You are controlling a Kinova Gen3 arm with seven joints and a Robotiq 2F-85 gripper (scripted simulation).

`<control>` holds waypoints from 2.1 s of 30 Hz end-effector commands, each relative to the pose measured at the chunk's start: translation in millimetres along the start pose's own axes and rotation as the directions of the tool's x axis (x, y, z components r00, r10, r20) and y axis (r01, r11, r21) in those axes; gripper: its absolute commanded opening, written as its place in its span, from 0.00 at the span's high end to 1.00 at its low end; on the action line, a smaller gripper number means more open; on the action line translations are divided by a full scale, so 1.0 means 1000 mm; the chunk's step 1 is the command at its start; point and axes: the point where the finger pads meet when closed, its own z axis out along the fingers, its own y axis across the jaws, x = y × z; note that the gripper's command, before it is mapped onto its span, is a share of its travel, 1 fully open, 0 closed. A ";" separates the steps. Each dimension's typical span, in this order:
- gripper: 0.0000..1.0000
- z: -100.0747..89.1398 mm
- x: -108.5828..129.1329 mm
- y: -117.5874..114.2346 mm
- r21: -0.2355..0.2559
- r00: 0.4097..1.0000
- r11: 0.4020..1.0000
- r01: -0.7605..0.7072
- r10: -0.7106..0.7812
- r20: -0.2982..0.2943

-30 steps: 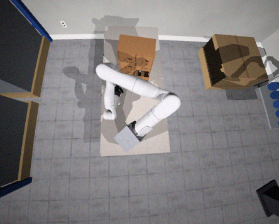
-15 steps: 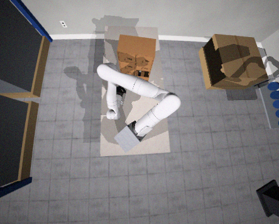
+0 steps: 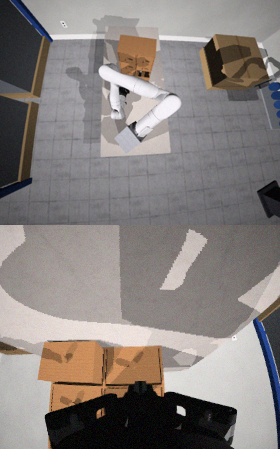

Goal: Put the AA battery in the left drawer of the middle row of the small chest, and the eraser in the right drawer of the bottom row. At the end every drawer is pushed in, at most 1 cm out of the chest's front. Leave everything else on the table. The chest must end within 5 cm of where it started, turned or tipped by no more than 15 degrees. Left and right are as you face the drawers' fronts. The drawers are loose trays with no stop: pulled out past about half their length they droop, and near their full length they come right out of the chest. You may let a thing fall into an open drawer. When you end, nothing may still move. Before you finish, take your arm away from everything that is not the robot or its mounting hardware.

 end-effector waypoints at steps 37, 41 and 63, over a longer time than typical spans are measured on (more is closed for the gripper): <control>1.00 0.029 0.019 -0.081 0.002 1.000 1.000 0.005 -0.005 -0.003; 1.00 0.033 0.021 -0.090 0.002 1.000 1.000 0.005 -0.005 -0.003; 1.00 0.047 0.030 -0.130 0.002 1.000 1.000 0.005 -0.005 -0.003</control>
